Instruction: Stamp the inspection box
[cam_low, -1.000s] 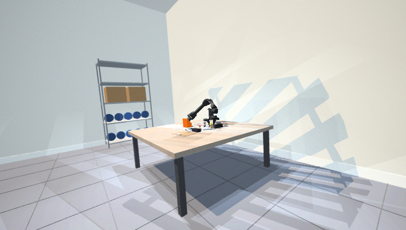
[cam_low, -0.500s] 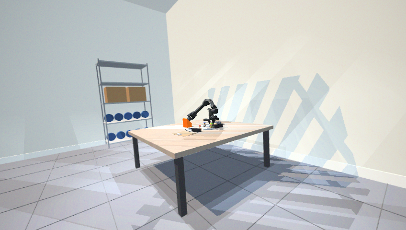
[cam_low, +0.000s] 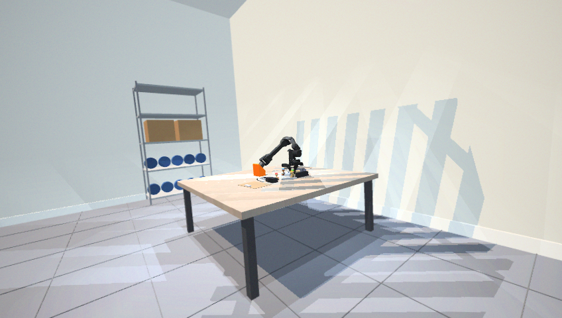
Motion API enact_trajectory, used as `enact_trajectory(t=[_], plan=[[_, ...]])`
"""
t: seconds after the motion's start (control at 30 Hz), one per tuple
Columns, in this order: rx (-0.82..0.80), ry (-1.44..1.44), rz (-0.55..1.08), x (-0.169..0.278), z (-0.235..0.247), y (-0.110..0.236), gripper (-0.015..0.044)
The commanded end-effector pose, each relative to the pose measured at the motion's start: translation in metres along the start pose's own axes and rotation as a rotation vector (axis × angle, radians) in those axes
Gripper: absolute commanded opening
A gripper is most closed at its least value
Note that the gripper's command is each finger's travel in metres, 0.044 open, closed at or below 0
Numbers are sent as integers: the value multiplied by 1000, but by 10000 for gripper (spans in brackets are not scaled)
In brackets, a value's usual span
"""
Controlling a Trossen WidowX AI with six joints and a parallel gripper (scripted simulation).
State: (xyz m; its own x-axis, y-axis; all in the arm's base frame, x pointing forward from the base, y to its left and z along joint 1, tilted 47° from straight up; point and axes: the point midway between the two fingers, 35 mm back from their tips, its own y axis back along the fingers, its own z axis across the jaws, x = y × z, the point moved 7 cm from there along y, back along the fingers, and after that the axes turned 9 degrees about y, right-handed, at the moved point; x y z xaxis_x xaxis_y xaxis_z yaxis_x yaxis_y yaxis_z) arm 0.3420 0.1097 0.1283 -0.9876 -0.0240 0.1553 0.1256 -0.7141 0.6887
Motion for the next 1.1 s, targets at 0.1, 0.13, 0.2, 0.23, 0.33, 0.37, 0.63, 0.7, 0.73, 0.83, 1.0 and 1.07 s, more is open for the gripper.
enact_trajectory(t=[0.1, 0.13, 0.2, 0.23, 0.33, 0.37, 0.63, 0.7, 0.73, 0.83, 1.0, 1.07], plan=[[1, 5, -2, -1, 0, 4, 0], [1, 5, -2, -1, 0, 5, 0], [1, 5, -2, -1, 0, 6, 0], [1, 5, -2, -1, 0, 6, 0], [1, 4, -2, -1, 0, 7, 0], [1, 4, -2, -1, 0, 8, 0], [2, 4, -2, -2, 0, 12, 0], [2, 4, -2, -2, 0, 13, 0], [2, 4, -2, -2, 0, 13, 0], [2, 4, -2, -2, 0, 15, 0], [3, 4, -2, -2, 0, 17, 0], [3, 4, -2, -2, 0, 18, 0]])
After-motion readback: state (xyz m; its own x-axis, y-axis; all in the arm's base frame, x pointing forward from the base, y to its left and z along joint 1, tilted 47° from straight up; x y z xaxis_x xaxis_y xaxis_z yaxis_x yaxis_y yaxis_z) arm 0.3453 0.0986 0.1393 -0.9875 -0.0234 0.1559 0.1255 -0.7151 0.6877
